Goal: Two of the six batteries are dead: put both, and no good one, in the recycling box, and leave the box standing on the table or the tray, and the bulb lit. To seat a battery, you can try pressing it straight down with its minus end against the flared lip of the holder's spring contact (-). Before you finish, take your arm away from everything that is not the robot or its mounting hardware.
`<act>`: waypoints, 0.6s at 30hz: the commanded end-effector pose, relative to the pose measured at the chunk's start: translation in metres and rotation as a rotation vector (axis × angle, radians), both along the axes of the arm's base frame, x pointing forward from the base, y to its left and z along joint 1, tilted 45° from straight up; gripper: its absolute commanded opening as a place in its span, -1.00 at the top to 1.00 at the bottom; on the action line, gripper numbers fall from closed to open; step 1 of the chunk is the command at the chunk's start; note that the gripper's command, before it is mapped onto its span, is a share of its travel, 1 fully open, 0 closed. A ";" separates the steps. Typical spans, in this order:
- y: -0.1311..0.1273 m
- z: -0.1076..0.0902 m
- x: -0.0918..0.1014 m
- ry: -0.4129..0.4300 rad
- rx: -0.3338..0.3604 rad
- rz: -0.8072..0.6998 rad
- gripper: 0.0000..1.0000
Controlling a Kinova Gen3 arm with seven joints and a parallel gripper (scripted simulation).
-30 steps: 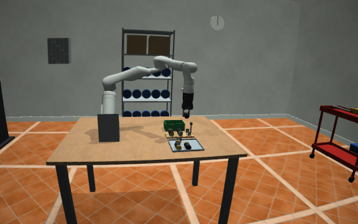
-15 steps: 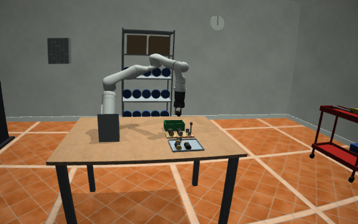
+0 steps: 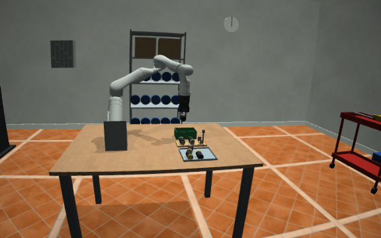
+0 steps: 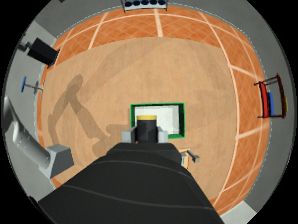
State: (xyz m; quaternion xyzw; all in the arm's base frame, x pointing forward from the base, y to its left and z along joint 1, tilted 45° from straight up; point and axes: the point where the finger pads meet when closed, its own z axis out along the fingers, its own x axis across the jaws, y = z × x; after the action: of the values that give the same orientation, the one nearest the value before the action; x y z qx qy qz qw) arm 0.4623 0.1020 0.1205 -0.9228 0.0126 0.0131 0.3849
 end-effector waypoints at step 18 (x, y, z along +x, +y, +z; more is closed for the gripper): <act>0.008 0.011 -0.004 -0.015 0.002 0.007 -0.15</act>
State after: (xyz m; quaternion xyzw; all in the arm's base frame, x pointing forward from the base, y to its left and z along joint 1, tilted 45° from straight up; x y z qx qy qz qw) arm 0.4578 0.1107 0.1312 -0.9225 0.0065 0.0090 0.3859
